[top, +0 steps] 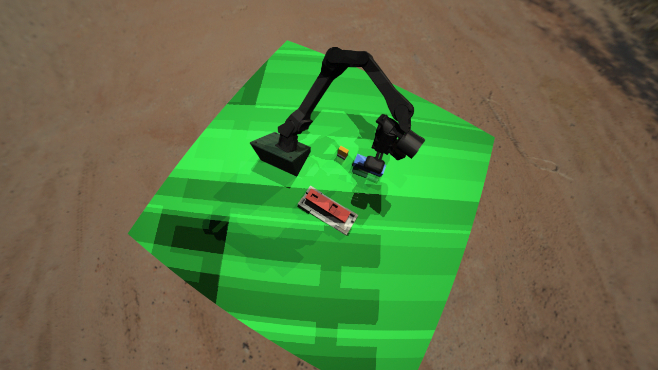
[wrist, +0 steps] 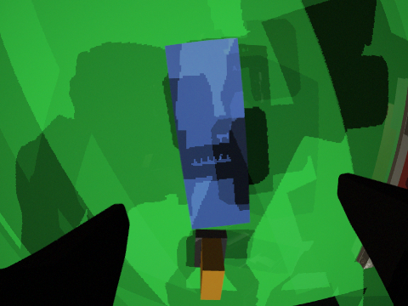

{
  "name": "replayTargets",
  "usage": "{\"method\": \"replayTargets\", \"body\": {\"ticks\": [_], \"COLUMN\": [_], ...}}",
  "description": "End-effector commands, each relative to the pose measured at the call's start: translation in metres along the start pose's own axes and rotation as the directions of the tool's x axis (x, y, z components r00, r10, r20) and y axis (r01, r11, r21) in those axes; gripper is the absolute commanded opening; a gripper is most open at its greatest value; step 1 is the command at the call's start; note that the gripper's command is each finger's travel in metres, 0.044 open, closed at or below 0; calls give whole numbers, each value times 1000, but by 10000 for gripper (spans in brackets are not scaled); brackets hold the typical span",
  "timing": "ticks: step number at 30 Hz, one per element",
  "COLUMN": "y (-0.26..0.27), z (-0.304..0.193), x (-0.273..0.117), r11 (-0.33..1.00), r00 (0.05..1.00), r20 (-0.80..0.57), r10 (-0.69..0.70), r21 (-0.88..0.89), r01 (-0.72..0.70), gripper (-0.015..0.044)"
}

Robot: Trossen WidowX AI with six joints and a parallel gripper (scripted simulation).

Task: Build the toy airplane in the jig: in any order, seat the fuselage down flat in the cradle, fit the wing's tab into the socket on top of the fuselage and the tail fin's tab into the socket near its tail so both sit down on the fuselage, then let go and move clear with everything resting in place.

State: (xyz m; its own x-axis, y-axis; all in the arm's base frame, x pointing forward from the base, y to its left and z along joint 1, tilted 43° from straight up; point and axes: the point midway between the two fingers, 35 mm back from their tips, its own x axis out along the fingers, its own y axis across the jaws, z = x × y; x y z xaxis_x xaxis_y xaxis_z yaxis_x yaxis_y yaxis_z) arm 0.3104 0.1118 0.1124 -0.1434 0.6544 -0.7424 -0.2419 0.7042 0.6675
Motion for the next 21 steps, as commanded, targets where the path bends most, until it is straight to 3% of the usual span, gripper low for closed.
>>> {"method": "replayTargets", "body": {"ticks": [1,5,21], "y": [6,6,7], "z": [1,1,1], "x": [1,39,62], "r11": [1000,1000,1000], "r00": [1000,1000,1000], "r20": [6,7,7], "r10": [8,10,11], "r21": [18,18,18], "r01": [-8,-10,-11], "gripper": [440,440,440]}}
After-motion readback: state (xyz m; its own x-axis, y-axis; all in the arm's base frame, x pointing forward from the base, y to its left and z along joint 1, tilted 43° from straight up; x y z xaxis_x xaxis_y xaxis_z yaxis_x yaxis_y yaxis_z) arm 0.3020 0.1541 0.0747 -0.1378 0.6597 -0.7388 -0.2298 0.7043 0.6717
